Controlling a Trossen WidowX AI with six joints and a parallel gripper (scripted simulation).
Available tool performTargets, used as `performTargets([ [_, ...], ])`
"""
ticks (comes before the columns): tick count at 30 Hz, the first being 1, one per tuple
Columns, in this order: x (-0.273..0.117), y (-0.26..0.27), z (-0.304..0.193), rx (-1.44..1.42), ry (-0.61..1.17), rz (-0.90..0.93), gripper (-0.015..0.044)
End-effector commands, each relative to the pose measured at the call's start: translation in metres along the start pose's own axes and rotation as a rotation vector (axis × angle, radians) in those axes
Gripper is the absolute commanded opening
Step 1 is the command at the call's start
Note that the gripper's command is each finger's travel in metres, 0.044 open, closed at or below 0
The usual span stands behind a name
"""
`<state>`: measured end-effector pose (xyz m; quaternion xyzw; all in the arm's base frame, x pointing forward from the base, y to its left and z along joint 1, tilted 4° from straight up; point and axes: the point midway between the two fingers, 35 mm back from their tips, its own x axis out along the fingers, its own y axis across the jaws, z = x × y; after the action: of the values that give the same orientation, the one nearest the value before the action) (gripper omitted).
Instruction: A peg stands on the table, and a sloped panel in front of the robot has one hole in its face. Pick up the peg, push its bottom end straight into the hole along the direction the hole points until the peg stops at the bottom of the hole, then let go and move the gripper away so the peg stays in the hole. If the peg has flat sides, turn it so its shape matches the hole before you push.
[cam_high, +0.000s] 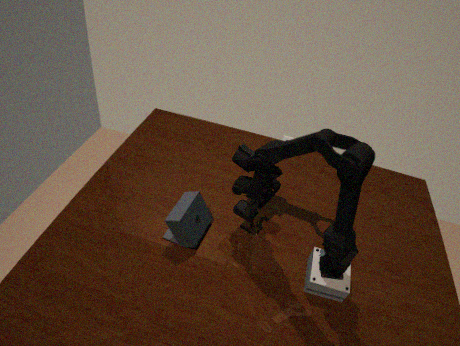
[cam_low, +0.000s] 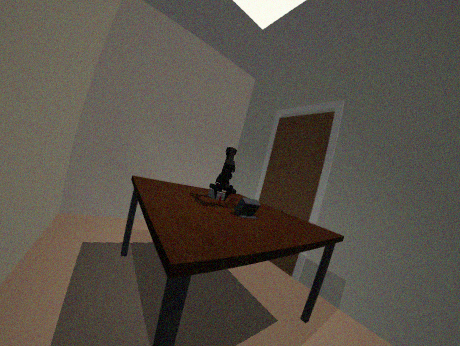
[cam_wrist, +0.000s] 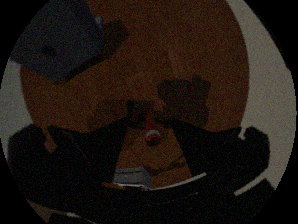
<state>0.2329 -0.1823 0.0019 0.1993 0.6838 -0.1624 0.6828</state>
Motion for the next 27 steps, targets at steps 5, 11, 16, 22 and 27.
performTargets([
  [5,0.000,0.000,0.000,0.000,-0.002,0.000,0.0125],
  [11,0.000,0.000,0.000,0.000,-0.002,0.000,0.0026],
  [16,-0.003,0.000,0.001,0.000,-0.001,0.000,0.0000],
  [22,-0.025,-0.001,0.003,0.001,0.001,0.001,0.0000],
  [27,-0.048,-0.001,0.003,0.002,0.003,0.003,0.0000],
])
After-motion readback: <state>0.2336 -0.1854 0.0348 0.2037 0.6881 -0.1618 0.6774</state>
